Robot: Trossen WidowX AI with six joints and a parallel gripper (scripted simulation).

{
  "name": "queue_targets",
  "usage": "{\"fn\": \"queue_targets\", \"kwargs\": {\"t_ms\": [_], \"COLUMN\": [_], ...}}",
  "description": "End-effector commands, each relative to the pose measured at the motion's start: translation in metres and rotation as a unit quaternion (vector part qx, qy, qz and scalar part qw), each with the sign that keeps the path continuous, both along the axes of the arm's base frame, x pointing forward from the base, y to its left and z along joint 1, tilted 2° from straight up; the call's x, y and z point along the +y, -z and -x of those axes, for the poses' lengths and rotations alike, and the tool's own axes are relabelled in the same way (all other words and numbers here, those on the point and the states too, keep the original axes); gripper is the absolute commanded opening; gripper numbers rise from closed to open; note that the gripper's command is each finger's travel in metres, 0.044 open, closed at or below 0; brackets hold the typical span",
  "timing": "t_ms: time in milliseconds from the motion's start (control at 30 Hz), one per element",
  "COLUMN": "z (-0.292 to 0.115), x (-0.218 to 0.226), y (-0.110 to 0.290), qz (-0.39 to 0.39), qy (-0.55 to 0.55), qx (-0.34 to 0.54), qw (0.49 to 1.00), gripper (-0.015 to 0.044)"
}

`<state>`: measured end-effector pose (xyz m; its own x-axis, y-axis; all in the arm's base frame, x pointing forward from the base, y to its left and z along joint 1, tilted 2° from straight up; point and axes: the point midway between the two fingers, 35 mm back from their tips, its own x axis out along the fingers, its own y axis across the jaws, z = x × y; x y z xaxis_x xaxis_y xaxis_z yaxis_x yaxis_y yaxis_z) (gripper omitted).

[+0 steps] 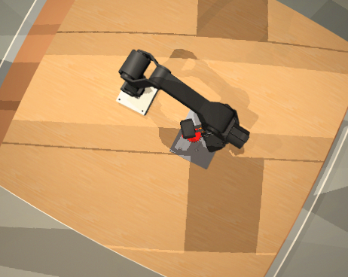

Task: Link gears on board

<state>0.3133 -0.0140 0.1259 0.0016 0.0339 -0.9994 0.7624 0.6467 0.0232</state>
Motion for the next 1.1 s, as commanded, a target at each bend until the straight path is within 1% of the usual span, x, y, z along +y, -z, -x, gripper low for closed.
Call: {"fn": "queue_targets", "kwargs": {"t_ms": [0, 1000, 1067], "z": [0.0002, 0.0002, -0.0003], "x": [-0.0001, -0.0001, 0.0051], "y": [-0.0011, -0.0011, -0.0022], "qz": [0.000, 0.000, 0.000], "qy": [-0.002, -0.002, -0.005], "qx": [0.000, 0.000, -0.002], "qw": [1.000, 1.000, 1.000], "gripper": [0.0440, 0.0440, 0.0440]}}
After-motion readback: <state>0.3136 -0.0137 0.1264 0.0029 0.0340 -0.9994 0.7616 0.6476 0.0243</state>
